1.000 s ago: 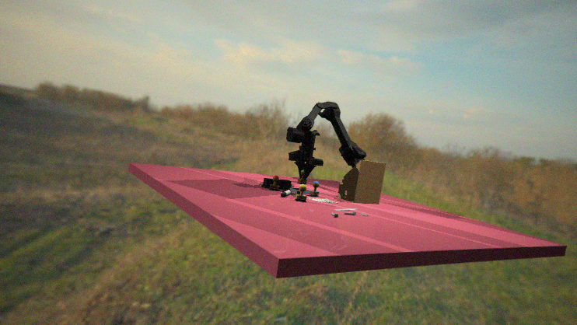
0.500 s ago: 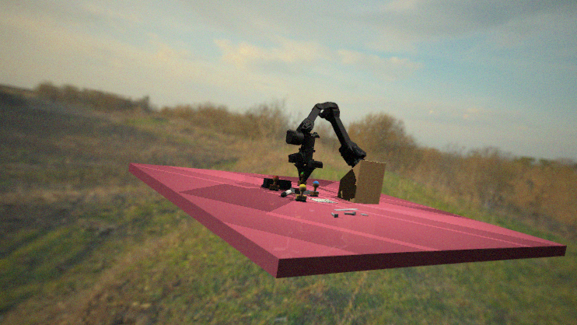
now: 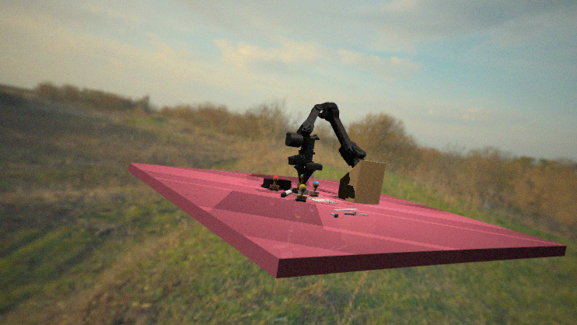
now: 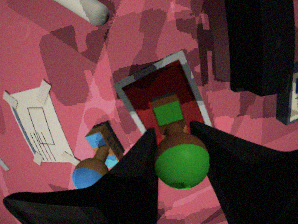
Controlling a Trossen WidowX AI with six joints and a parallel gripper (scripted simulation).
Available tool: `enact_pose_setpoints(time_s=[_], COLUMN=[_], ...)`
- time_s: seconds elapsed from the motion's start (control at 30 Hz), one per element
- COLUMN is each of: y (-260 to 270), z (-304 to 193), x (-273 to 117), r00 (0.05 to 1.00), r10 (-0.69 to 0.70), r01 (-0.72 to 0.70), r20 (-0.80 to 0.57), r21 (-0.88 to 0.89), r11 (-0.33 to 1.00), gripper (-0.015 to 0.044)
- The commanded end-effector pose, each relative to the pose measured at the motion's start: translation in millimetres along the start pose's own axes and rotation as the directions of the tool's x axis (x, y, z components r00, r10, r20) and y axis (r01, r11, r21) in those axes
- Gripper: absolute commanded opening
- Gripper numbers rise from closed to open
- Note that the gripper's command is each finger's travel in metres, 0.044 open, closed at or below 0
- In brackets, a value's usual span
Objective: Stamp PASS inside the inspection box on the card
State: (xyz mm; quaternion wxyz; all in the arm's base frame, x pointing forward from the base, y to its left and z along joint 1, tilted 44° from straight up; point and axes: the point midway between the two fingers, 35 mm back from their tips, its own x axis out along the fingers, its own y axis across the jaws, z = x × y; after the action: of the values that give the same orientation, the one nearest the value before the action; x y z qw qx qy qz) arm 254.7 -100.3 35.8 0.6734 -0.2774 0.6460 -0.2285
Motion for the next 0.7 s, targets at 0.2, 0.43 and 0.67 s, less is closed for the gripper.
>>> enact_pose_setpoints(time_s=[0.2,0.43,0.67], y=[-0.6,-0.7,-0.8], z=[-1.5,-1.6,-1.6], x=[4.0,5.6,6.8], r00=[1.0,1.0,1.0], r10=[-0.004,-0.004,-0.004], r01=[0.004,0.004,0.004], r20=[-0.003,-0.003,-0.003], r21=[-0.003,0.0,0.0], r11=[1.0,1.0,1.0], gripper=[0.0,0.0,0.0])
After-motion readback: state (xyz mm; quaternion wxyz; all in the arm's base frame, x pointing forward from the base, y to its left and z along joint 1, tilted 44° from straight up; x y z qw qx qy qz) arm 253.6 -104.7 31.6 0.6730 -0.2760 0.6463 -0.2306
